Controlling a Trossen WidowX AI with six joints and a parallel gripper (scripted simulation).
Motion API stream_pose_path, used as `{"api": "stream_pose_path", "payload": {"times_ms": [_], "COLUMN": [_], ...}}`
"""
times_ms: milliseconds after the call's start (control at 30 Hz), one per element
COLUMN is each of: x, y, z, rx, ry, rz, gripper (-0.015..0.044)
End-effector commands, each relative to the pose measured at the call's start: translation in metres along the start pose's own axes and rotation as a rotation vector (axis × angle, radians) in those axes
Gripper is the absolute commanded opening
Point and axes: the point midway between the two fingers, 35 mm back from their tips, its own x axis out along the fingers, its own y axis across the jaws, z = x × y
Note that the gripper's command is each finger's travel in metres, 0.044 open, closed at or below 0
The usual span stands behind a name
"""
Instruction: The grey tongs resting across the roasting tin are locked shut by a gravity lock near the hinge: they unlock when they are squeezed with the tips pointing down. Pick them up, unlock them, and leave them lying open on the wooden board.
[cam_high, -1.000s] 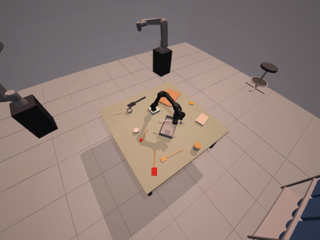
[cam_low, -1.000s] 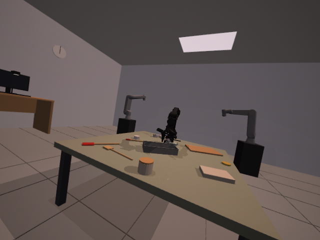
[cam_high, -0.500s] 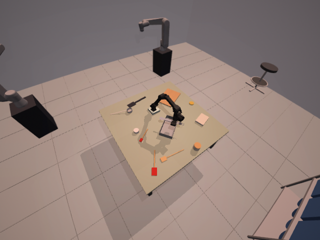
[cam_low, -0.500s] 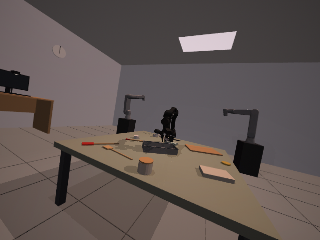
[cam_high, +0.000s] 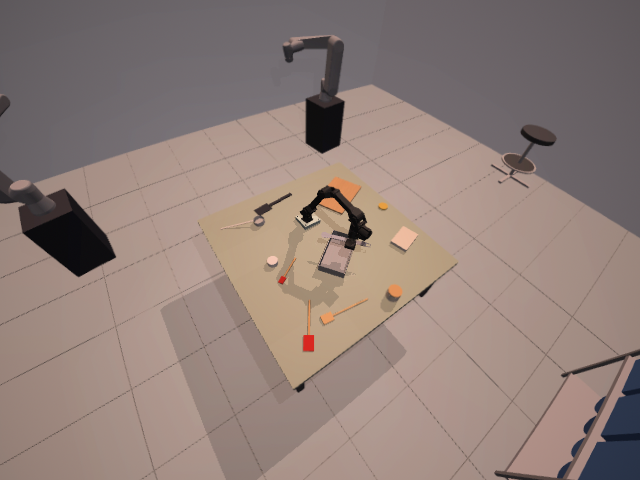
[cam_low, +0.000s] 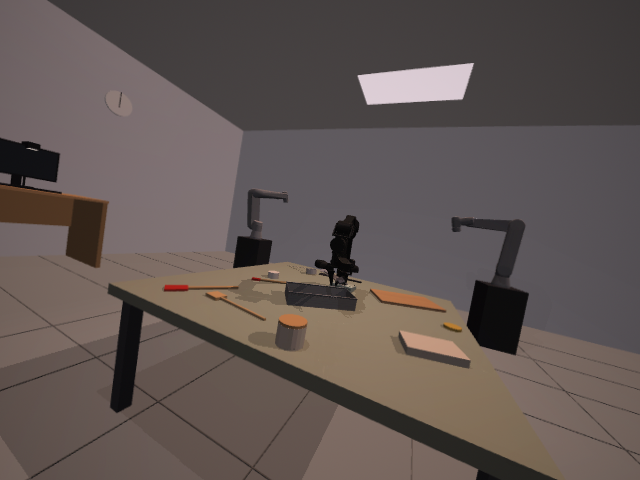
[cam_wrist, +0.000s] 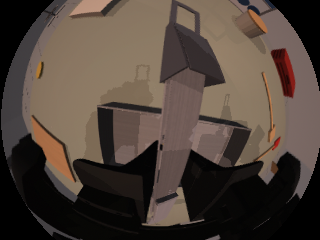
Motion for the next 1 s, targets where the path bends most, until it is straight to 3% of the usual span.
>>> {"api": "stream_pose_path", "payload": {"times_ms": [0, 967], "x": [-0.010, -0.049], "y": [0.024, 0.222], "z": [0.013, 0.042], "rx": [-0.054, -0.466], "ry": [-0.013, -0.031], "rz": [-0.007, 0.008], "gripper": [-0.0150, -0.0150]}}
